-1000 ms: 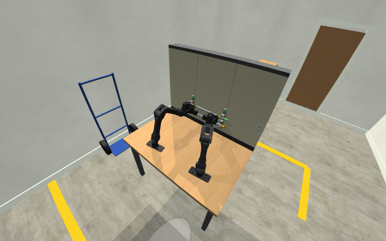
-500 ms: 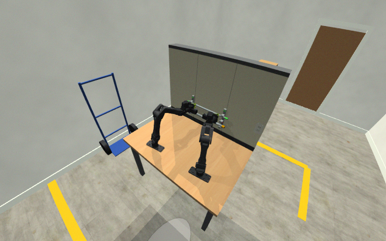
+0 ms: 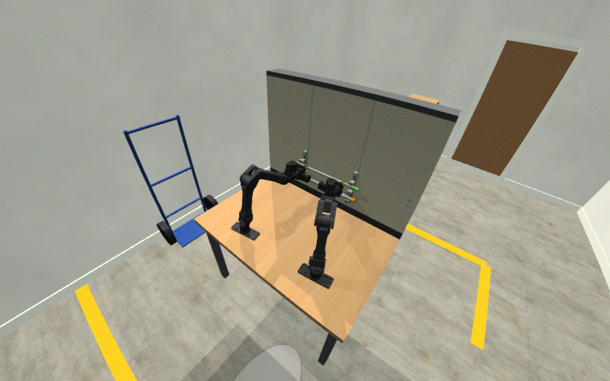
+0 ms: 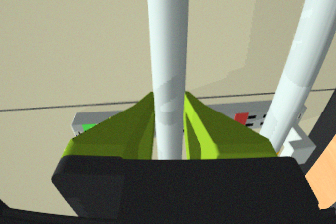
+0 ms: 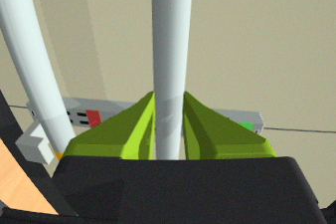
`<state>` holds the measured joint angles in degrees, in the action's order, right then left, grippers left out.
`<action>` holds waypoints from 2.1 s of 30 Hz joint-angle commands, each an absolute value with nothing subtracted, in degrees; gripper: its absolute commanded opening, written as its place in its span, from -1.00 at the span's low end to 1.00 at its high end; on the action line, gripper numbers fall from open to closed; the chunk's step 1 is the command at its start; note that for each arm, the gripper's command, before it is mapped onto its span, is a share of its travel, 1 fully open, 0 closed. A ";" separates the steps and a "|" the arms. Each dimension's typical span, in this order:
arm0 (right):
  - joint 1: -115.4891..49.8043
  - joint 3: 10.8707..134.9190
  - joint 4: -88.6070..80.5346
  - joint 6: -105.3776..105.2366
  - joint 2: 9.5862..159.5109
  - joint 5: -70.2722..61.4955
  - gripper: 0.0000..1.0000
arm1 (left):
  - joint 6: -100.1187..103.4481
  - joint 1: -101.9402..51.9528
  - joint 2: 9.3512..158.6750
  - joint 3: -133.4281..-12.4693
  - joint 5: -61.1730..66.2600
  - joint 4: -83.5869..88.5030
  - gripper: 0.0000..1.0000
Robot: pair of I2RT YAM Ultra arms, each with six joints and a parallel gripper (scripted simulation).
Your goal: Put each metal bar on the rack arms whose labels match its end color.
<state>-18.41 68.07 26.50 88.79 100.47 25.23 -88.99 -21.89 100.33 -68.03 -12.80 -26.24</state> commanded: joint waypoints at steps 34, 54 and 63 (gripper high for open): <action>-20.58 60.32 33.26 89.89 93.78 28.41 -1.00 | -89.87 -23.34 93.19 -60.59 -14.19 -32.51 -1.00; -20.61 60.18 33.42 89.94 93.74 28.44 -1.00 | -89.89 -23.34 93.07 -60.54 -14.21 -32.49 -1.00; -20.61 61.70 31.18 89.97 92.95 28.44 -1.00 | -89.90 -23.34 92.23 -62.10 -14.21 -30.14 -1.00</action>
<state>-20.43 60.27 30.30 88.71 95.83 27.31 -88.97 -22.98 94.89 -60.07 -13.76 -28.99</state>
